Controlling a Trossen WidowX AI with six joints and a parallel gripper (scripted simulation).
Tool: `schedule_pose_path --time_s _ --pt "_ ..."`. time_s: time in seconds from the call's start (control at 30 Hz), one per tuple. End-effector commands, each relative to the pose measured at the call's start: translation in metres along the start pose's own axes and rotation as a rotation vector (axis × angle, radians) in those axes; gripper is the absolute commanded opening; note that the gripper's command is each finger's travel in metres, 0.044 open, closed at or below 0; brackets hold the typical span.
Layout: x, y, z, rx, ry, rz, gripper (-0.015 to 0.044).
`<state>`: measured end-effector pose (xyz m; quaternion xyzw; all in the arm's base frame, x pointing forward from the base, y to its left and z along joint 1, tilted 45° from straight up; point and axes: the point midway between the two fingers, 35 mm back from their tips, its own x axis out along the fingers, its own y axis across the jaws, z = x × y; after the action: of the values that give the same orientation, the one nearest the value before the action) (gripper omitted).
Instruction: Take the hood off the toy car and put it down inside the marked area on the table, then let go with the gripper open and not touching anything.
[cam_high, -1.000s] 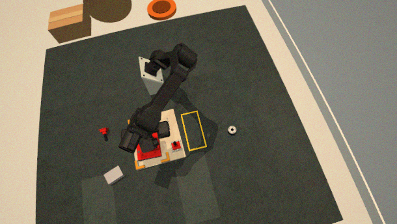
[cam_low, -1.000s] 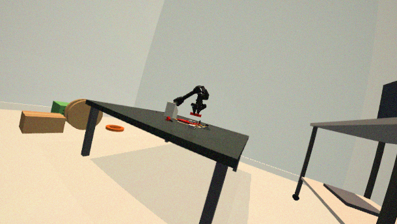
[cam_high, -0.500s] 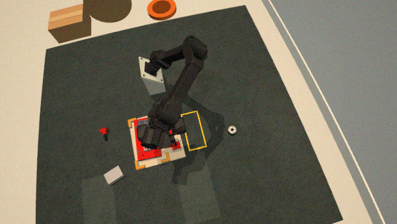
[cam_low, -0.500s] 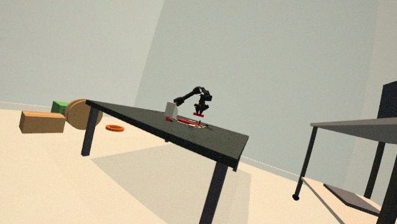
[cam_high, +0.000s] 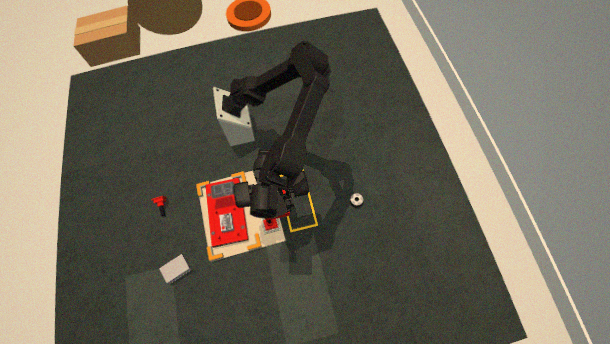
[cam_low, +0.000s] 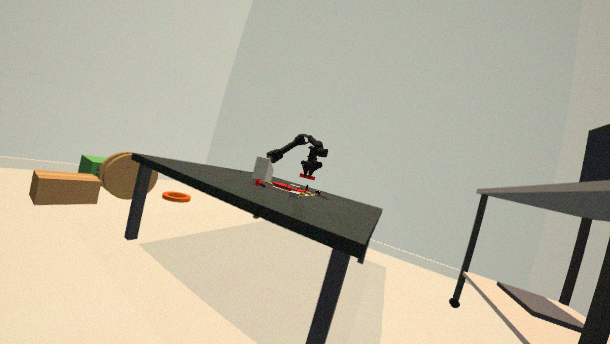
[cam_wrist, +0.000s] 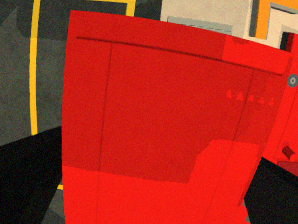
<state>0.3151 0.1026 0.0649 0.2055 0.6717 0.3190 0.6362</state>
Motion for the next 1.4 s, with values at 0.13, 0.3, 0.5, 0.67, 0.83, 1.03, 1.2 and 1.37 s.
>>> schedule_pose_path --time_s 0.13,0.3,0.5,0.67,0.83,1.03,1.2,1.37 --pt "0.001 0.032 -0.013 0.002 0.007 0.012 0.0000" --pt "0.000 0.051 -0.022 0.002 0.009 0.019 0.0000" --pt "0.000 0.063 -0.029 0.002 0.011 0.024 0.0000" --pt "0.002 0.063 -0.029 0.002 0.011 0.024 0.0000" --pt "0.005 0.063 -0.028 0.002 0.011 0.023 0.0000" --pt "0.010 0.063 -0.028 0.002 0.011 0.023 0.0000" --pt "0.013 0.063 -0.028 0.002 0.011 0.022 0.0000" --pt "0.016 0.063 -0.027 0.002 0.011 0.022 0.0000"
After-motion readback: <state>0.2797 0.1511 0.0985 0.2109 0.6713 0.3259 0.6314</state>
